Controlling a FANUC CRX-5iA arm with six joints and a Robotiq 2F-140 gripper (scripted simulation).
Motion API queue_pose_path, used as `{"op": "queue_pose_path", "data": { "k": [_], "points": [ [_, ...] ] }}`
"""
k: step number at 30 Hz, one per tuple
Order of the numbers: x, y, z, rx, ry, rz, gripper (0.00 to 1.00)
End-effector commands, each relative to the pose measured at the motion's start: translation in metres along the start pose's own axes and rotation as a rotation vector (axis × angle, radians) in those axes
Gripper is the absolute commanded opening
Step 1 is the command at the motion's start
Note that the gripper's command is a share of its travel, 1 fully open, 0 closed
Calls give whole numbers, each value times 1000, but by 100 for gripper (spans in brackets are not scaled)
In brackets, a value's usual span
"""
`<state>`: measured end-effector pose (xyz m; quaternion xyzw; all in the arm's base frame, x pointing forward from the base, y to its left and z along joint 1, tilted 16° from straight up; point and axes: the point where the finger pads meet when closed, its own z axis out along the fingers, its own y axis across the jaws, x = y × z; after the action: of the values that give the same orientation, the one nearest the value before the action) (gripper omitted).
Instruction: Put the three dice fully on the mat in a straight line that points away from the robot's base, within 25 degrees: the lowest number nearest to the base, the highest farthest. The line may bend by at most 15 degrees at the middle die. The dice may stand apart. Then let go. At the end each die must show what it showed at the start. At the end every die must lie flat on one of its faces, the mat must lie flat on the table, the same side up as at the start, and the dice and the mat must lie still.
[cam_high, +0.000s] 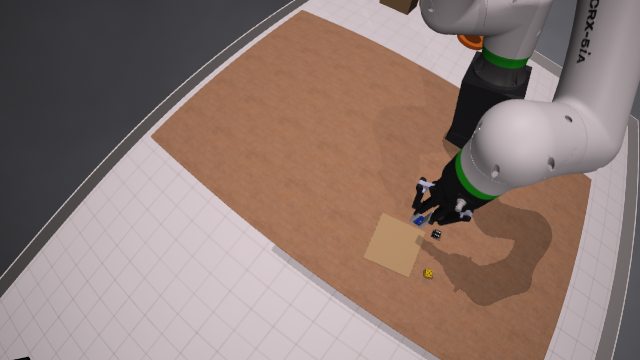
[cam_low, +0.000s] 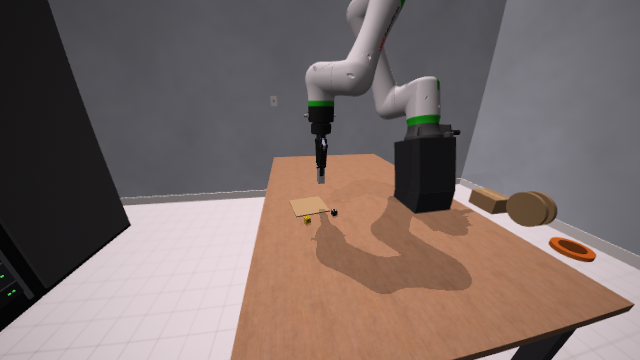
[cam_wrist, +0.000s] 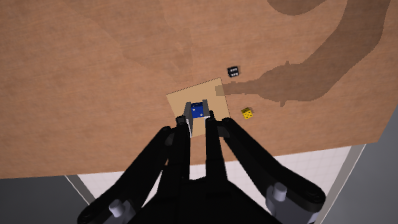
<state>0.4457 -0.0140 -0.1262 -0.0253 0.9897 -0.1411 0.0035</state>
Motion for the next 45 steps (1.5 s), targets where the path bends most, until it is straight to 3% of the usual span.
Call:
{"op": "queue_pose_path", "data": {
  "k": [1,13,28,45],
  "points": [
    [0,0,0,0,0,0,9],
    [0,0,22,0,0,0,9],
    [0,0,88,0,0,0,9],
    [0,0,96,0,0,0,9]
  ]
}}
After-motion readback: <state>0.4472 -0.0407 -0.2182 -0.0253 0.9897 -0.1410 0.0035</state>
